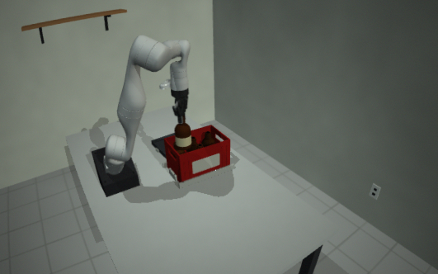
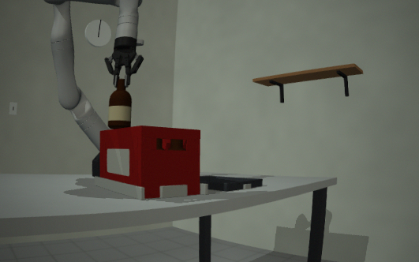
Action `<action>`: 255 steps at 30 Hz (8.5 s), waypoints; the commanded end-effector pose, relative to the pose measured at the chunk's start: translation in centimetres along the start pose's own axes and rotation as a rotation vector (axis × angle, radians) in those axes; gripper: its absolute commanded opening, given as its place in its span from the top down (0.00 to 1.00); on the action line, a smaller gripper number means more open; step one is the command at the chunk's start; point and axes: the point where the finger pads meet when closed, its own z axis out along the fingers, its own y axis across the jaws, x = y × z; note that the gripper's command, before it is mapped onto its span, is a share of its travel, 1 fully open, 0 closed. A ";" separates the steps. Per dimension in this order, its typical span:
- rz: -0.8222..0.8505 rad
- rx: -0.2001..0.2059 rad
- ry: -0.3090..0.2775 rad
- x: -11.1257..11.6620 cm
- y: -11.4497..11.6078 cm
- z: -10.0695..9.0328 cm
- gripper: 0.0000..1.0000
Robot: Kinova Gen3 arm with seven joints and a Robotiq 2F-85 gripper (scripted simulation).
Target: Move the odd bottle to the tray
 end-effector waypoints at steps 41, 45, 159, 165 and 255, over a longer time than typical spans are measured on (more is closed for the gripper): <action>0.000 -0.005 -0.001 0.0 0.1 -0.5 1.00; 0.000 -0.005 -0.001 0.0 0.1 -0.5 1.00; 0.000 -0.005 -0.001 6.5 11.9 -0.6 1.00; 0.000 -0.005 -0.001 7.3 13.4 -0.6 1.00; 0.000 -0.005 -0.001 15.0 27.5 -0.6 1.00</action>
